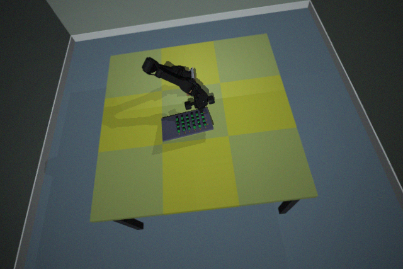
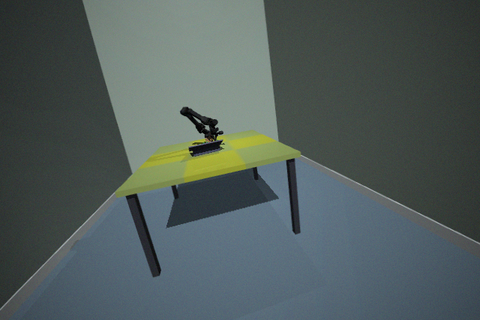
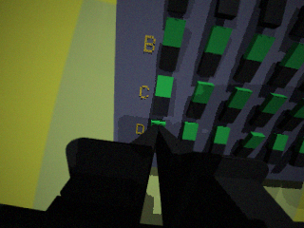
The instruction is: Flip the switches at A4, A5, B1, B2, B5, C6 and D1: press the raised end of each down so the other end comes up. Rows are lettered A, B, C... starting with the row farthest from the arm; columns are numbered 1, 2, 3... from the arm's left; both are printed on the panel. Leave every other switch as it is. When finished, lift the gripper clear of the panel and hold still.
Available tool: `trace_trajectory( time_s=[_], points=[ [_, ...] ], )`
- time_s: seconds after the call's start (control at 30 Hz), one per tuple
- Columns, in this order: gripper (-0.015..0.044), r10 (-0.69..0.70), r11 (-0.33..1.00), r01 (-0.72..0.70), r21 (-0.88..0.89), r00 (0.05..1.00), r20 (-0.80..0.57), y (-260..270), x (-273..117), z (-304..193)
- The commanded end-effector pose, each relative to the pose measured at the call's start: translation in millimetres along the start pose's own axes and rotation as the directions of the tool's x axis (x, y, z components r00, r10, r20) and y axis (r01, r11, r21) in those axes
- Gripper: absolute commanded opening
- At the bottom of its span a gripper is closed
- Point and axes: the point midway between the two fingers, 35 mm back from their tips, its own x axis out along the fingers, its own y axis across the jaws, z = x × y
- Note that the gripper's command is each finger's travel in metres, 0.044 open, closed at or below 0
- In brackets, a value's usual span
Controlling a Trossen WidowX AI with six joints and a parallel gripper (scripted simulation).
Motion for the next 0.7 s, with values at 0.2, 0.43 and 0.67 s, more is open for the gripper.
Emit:
trace_trajectory(
  time_s=[0.2,0.43,0.67],
  points=[
    [0.0000,-0.003,1.000,0.003,-0.003,1.000,0.001,-0.5,1.5,-0.1],
    [0.0000,-0.003,1.000,0.003,-0.003,1.000,0.001,-0.5,2.4,0.0],
    [0.0000,-0.003,1.000,0.003,-0.003,1.000,0.001,-0.5,3.4,0.0]
  ],
)
